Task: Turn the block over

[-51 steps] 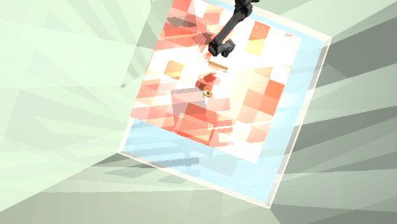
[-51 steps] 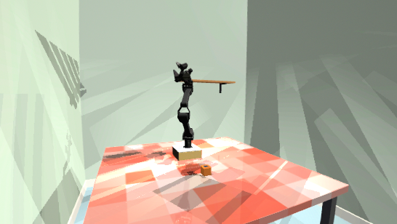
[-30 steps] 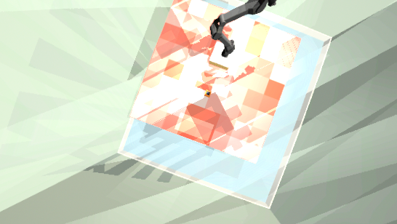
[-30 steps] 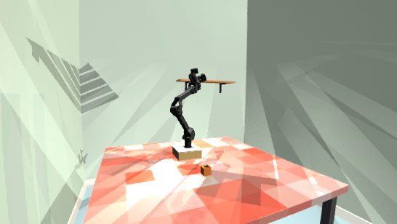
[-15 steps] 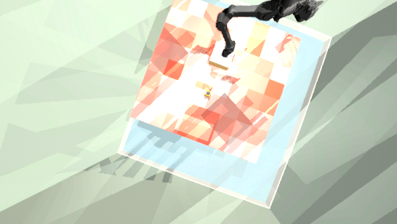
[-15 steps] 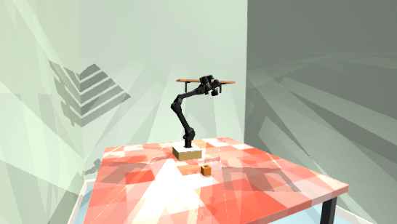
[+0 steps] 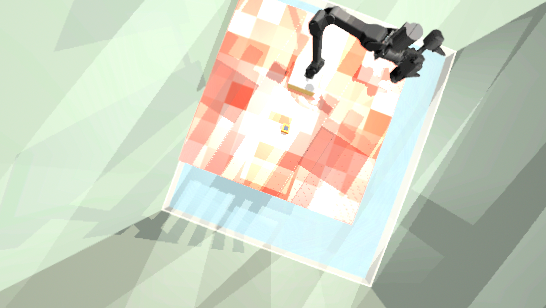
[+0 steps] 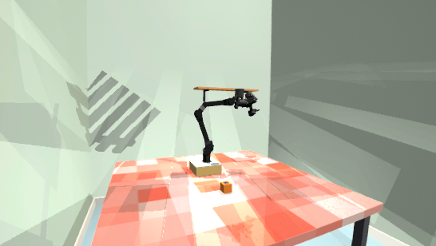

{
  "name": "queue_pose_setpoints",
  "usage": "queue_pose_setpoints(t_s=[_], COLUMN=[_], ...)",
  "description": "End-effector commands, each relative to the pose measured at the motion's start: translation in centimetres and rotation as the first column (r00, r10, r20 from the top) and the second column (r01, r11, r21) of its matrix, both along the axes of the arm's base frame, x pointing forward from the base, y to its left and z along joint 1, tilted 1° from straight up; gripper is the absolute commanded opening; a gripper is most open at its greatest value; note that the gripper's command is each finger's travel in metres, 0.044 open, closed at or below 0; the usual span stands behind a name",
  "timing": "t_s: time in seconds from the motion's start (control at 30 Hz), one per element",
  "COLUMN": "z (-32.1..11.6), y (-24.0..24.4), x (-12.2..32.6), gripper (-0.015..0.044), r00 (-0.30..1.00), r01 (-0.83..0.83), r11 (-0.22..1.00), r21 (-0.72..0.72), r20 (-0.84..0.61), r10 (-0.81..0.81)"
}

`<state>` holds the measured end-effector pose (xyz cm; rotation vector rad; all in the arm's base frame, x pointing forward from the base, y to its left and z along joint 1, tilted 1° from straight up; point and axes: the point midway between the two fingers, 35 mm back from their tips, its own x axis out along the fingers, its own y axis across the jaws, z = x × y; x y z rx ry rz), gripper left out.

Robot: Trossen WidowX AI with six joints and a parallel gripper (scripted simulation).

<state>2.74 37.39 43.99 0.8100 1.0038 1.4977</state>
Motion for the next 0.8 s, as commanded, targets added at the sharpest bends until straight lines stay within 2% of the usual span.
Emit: queue_pose_setpoints(t_s=[0.0,0.17,0.37,0.57,0.77], z=[-2.8,-7.2,-12.8,-18.5,-23.9], y=[0.9,0.5,-2.5,-8.0,-15.7], x=[5.5,13.1,21.7,28.9,34.5], gripper=[0.044,0.044,0.044,0.044,0.044], r00=[0.987,0.94,0.87,0.821,0.812], r01=[0.146,0.324,0.487,0.571,0.568], r11=[0.985,0.915,0.767,0.572,0.359], r21=[-0.096,-0.24,-0.417,-0.589,-0.74], r20=[0.08,0.19,0.312,0.4,0.436], r10=[-0.138,-0.283,-0.382,-0.408,-0.388])
